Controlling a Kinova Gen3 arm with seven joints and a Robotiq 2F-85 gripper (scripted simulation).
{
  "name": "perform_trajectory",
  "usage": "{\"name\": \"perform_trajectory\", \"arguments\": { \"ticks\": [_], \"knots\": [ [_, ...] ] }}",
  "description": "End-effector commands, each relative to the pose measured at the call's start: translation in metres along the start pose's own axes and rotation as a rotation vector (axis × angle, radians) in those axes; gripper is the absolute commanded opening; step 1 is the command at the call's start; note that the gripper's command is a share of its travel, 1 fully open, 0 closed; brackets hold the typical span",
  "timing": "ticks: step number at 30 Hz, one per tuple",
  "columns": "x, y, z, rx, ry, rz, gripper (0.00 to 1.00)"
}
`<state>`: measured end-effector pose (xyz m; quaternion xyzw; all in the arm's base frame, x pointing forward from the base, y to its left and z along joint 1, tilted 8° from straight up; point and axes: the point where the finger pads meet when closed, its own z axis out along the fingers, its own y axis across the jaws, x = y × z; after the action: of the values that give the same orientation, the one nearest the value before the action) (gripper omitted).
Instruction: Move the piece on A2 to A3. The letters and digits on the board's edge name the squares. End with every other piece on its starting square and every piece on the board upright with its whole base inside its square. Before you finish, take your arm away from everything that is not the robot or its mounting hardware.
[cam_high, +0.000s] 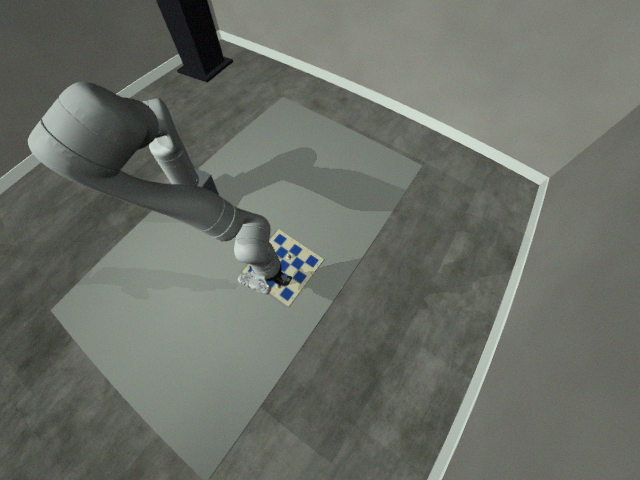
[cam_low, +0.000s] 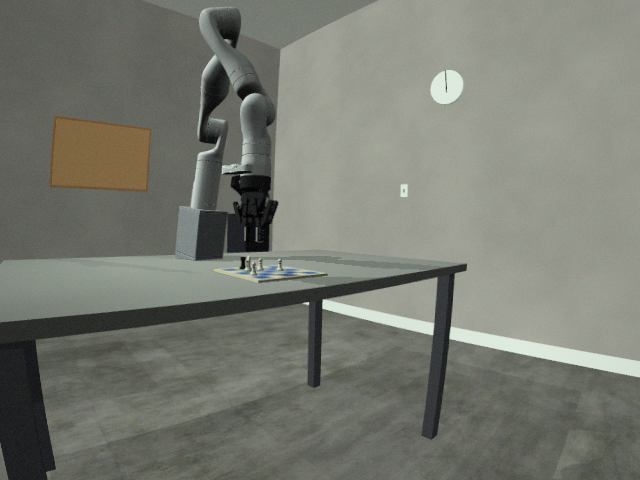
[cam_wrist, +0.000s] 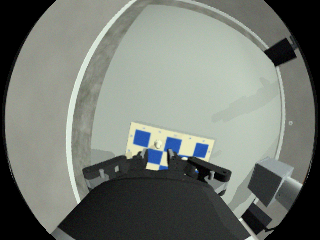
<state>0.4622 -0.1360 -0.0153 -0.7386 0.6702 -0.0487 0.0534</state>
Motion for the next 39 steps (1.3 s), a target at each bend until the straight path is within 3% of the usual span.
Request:
{"name": "perform_trajectory", "arguments": {
  "ticks": [1,24,39],
  "knots": [
    [-0.001,0.0,0.004,-0.002,-0.002,-0.002,0.34],
    [-0.001,0.0,0.034,-0.002,-0.002,-0.002,0.34],
    [-0.001,0.0,0.04,-0.002,-0.002,-0.002,0.34]
  ]
}}
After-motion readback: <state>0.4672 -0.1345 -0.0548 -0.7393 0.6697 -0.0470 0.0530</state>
